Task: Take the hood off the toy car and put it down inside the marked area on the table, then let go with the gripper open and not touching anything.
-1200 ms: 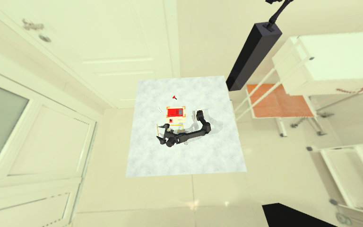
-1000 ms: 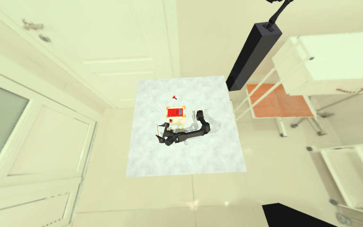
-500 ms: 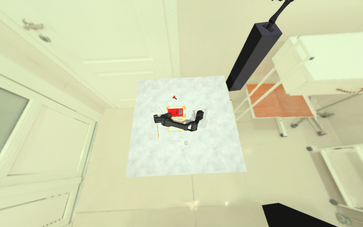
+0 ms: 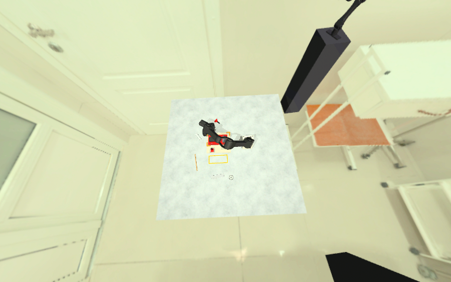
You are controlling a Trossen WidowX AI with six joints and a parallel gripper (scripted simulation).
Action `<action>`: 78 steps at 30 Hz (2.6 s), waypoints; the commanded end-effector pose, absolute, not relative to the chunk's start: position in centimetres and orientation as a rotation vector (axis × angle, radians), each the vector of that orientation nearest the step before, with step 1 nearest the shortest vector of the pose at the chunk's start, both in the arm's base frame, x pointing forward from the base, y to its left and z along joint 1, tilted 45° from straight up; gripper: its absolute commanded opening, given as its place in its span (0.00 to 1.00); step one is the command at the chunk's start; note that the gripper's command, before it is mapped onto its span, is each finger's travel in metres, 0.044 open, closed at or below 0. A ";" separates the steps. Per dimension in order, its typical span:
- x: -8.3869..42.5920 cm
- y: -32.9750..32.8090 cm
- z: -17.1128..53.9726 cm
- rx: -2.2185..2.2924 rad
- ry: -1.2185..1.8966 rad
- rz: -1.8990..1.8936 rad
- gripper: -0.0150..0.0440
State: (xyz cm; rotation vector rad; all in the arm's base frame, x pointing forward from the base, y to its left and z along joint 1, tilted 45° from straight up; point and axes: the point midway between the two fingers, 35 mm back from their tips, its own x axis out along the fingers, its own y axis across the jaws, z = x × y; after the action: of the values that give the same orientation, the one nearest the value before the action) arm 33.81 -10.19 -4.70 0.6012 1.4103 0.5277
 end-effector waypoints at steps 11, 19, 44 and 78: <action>33.6 -9.5 -5.2 0.716 1.429 0.495 1.00; 33.6 -9.0 -5.7 0.716 1.429 0.495 1.00; 33.8 -7.3 -7.2 0.717 1.429 0.496 1.00; 33.9 -5.6 -8.9 0.718 1.428 0.497 1.00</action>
State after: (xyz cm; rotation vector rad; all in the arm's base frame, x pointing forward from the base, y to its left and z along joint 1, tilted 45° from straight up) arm 33.93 -5.73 -8.73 0.7087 1.4255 0.5000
